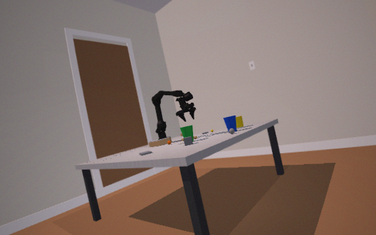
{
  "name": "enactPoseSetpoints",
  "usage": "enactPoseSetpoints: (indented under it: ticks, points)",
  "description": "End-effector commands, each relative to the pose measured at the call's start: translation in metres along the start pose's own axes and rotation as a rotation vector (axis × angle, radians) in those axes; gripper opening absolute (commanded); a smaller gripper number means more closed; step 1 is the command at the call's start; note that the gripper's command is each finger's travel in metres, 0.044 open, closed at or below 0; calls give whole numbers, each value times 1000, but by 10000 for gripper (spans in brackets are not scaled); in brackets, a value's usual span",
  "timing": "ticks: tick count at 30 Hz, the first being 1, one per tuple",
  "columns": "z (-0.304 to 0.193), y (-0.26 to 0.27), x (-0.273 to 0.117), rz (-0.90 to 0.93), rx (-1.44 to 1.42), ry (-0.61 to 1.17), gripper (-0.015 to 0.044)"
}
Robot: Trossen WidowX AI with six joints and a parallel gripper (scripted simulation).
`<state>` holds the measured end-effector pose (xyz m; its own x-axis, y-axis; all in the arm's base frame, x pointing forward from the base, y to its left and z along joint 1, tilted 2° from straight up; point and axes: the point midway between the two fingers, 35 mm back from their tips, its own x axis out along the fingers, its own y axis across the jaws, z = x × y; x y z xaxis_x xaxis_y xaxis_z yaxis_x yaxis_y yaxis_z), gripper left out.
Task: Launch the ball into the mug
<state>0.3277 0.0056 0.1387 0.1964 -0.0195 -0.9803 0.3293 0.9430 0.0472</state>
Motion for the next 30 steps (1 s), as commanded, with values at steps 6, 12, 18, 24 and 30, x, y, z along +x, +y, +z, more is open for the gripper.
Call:
enactPoseSetpoints:
  ticks: [6,12,18,24,30]
  points:
    - [-5,-32,25,-82,180,178,440]
    - [-8,-32,49,-83,178,179,440]
    - [-13,-33,72,-82,180,178,440]
    - [-14,-33,79,-82,180,178,440]
    - [-15,-34,88,-82,180,178,440]
